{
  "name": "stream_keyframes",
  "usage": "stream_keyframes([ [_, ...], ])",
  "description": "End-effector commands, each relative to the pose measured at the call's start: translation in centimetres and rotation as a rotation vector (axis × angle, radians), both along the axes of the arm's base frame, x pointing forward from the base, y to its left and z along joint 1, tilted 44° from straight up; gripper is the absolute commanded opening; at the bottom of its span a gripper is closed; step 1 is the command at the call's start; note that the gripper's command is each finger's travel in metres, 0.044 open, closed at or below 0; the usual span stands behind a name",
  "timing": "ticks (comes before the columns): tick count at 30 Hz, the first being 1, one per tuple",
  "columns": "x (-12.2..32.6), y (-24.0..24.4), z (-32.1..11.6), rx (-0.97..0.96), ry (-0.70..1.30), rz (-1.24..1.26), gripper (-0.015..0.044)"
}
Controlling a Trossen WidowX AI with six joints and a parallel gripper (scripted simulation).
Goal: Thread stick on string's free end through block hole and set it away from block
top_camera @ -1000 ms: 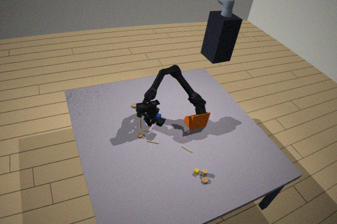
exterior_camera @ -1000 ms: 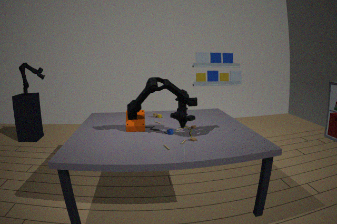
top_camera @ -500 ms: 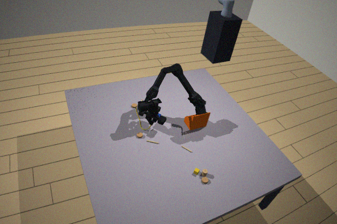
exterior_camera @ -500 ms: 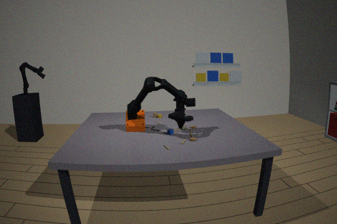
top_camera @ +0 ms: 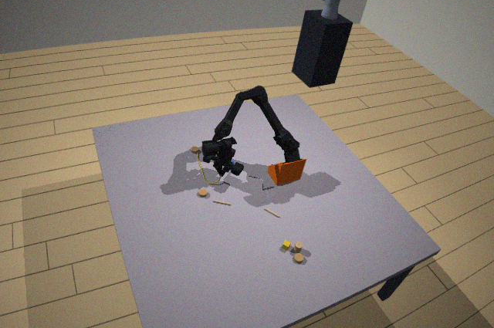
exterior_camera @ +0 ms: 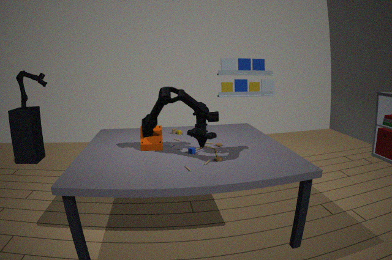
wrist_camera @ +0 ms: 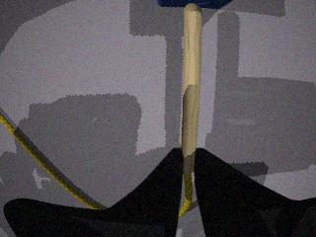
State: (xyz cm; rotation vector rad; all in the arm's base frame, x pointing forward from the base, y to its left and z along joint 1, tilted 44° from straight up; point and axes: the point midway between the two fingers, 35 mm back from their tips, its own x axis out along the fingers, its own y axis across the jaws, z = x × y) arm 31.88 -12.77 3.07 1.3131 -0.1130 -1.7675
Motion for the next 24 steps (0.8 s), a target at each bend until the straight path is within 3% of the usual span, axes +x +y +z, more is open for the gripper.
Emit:
stream_keyframes([
  [1,-0.2,0.0,-0.1,0.001,0.004,0.003,0.0],
  [24,-2.6,-1.2,1.2,0.002,0.005,0.004,0.0],
])
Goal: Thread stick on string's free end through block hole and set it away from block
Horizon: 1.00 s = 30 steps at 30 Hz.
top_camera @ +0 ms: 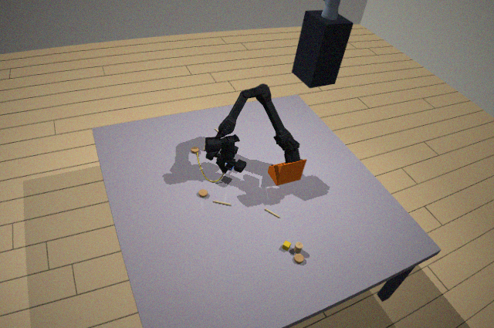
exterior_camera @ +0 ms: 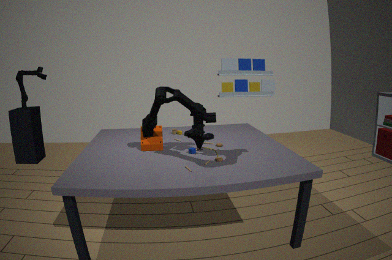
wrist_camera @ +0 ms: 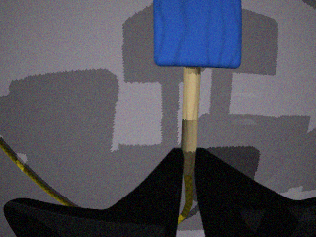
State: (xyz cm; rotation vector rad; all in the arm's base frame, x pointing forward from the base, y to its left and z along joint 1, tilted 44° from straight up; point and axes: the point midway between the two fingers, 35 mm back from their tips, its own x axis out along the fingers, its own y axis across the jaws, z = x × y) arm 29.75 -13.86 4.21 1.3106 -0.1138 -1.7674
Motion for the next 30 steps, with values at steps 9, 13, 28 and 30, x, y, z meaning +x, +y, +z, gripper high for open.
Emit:
stream_keyframes([
  [9,-1.5,-0.6,0.6,0.004,0.004,0.004,0.0],
  [13,-1.9,-0.8,0.9,0.004,0.004,0.004,0.0],
  [28,-2.5,-1.3,1.3,-0.002,0.0,0.0,0.0122],
  [30,-2.4,-1.1,1.5,-0.001,0.0,0.0,0.0122],
])
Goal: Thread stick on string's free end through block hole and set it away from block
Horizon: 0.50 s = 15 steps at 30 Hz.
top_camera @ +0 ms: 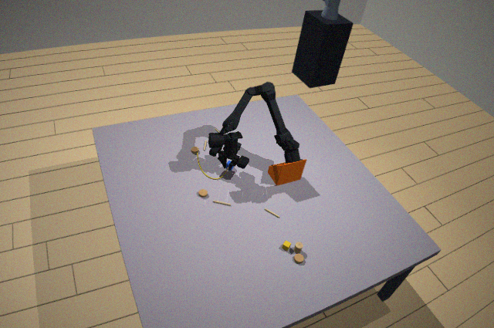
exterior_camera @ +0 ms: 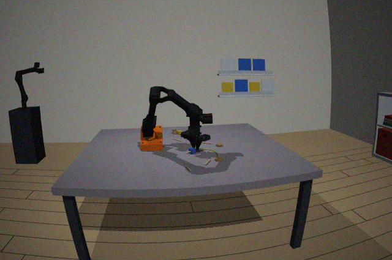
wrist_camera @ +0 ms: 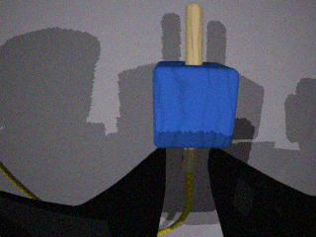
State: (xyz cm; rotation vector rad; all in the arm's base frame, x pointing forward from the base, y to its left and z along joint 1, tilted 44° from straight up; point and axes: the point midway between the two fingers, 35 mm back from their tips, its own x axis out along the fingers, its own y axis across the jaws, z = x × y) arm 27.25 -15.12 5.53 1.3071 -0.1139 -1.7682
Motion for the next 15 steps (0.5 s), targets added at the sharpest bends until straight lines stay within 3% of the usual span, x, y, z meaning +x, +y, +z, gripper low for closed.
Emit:
stream_keyframes([
  [1,0.2,0.7,0.7,0.002,-0.002,-0.001,0.0122],
  [6,0.4,5.4,5.5,0.004,-0.001,0.0,0.0122],
  [12,0.5,5.4,5.2,0.006,-0.001,0.009,0.0122],
  [15,0.3,5.2,5.3,0.009,0.1,0.112,0.0122],
])
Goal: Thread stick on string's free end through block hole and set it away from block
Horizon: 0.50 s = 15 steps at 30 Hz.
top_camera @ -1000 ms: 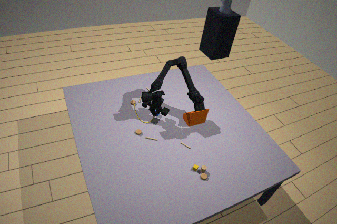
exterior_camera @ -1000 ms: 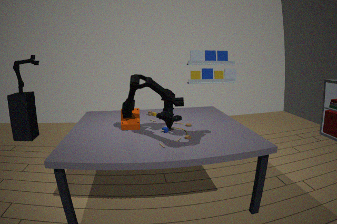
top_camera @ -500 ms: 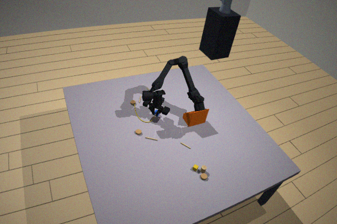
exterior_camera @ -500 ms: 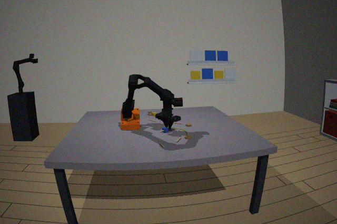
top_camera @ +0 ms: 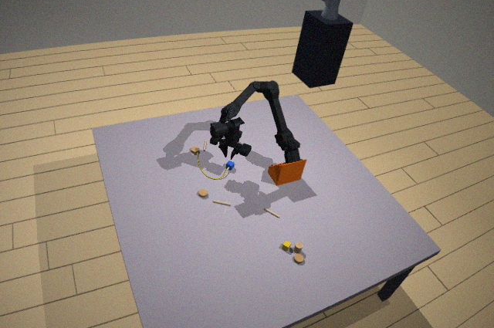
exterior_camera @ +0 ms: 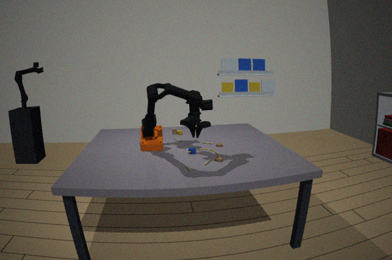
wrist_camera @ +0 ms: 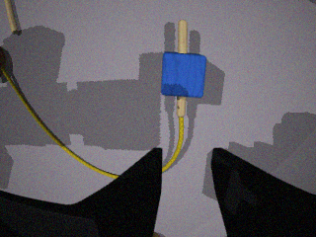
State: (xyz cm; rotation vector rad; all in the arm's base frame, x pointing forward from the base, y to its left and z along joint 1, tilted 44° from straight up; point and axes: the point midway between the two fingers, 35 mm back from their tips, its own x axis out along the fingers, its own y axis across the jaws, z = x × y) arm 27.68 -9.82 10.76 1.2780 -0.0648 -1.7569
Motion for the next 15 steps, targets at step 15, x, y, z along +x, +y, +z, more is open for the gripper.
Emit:
stream_keyframes([
  [15,-2.2,-1.3,1.3,0.041,1.076,1.107,0.0122],
])
